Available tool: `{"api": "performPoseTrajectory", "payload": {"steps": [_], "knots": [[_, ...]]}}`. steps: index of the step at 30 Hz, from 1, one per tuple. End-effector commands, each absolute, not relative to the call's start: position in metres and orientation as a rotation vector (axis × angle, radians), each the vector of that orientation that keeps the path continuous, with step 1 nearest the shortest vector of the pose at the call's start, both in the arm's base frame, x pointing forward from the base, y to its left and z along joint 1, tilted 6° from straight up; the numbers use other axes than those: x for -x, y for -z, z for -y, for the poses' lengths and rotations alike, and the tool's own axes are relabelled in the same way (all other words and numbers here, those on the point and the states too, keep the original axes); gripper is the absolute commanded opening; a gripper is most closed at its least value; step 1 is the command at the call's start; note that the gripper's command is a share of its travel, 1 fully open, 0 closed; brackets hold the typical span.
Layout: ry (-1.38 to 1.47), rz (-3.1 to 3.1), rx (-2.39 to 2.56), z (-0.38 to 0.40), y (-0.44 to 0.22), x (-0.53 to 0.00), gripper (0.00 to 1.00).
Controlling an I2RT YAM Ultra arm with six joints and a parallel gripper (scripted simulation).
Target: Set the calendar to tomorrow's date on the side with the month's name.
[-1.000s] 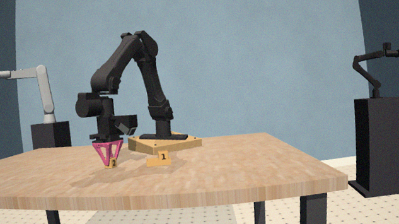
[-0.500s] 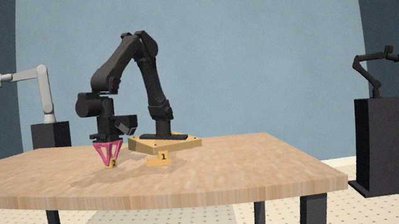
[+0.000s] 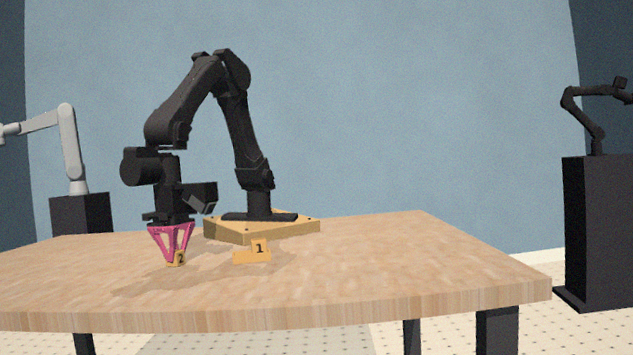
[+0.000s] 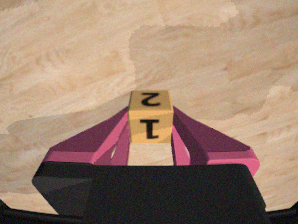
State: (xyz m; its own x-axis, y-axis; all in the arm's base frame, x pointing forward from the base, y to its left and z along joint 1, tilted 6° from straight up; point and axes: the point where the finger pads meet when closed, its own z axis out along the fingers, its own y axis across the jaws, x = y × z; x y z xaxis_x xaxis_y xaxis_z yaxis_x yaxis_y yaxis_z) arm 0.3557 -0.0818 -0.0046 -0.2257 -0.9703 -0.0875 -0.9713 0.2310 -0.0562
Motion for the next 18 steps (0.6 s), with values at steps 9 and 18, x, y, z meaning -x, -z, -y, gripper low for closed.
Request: {"api": "performPoseTrajectory", "payload": {"steps": [9,18], "knots": [[0.023,-2.361,1.873,0.085,-0.021,-0.362,0.26],[0.023,-2.364,1.868,0.09,-0.079,-0.355,0.26]]}}
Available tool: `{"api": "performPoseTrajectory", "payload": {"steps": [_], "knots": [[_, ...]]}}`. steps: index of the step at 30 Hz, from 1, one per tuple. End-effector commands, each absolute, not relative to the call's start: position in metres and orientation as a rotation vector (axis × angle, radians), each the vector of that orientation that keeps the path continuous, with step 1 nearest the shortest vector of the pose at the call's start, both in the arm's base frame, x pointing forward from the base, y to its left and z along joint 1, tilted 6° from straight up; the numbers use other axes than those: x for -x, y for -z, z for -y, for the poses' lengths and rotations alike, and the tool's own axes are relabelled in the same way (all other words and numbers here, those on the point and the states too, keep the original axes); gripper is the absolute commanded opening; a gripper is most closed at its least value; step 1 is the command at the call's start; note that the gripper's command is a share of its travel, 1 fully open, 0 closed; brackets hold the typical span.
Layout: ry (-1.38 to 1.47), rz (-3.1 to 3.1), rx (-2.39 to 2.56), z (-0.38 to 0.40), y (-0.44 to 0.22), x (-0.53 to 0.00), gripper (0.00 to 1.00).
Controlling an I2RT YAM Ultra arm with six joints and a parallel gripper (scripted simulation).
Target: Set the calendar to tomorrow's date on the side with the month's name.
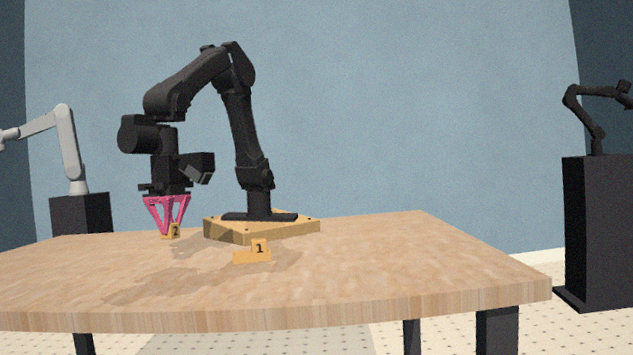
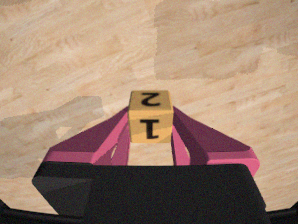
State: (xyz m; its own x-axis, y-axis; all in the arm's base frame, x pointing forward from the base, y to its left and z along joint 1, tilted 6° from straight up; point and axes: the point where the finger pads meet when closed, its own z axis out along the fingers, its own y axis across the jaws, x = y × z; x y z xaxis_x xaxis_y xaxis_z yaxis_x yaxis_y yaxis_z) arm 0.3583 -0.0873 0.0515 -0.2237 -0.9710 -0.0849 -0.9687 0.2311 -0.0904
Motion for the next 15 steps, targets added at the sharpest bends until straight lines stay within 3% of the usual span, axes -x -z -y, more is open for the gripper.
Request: {"api": "performPoseTrajectory", "payload": {"steps": [1,15], "knots": [[0.023,-2.364,1.868,0.09,-0.079,-0.355,0.26],[0.008,-2.369,1.872,0.09,-0.106,-0.349,0.26]]}}
